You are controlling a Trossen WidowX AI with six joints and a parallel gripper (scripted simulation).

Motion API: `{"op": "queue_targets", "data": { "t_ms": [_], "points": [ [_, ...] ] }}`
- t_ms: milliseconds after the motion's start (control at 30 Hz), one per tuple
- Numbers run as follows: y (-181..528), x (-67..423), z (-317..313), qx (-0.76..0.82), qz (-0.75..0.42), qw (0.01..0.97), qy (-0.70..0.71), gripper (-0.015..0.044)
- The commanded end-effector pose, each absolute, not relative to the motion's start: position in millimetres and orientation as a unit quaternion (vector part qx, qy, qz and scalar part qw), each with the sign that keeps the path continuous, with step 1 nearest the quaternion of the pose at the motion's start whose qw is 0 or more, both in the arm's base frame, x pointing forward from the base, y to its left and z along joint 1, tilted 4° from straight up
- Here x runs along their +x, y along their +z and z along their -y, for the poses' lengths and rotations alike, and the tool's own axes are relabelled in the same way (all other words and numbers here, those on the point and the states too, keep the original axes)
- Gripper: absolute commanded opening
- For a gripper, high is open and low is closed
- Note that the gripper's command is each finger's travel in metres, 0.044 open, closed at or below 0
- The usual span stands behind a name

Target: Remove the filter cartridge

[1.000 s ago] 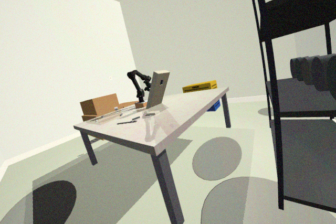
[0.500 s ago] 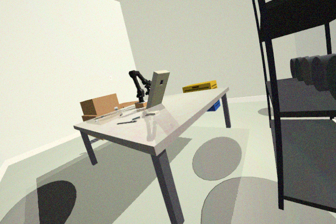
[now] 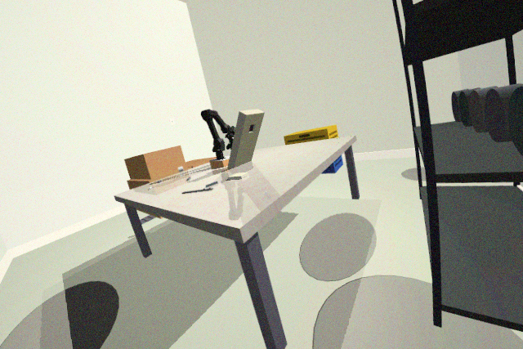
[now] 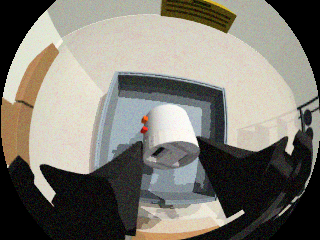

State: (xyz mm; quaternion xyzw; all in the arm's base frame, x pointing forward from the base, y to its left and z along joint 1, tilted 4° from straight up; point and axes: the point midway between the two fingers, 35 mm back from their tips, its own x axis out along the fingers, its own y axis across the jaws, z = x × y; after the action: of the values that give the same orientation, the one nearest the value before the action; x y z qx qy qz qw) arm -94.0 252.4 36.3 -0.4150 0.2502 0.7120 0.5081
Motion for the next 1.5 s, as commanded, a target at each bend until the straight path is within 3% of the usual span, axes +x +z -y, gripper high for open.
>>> {"op": "queue_targets", "data": {
  "t_ms": [0,167,333,567,1467],
  "points": [
    [37,-94,-253,-0.414,-0.250,0.508,0.712,0.0315],
    [37,-94,-253,-0.414,-0.250,0.508,0.712,0.0440],
    [39,-94,-253,-0.414,-0.250,0.508,0.712,0.0440],
    [107,-97,-248,-0.414,-0.250,0.508,0.712,0.0440],
    [93,-99,-253,-0.411,-0.247,0.507,0.716,0.0440]
  ]
}}
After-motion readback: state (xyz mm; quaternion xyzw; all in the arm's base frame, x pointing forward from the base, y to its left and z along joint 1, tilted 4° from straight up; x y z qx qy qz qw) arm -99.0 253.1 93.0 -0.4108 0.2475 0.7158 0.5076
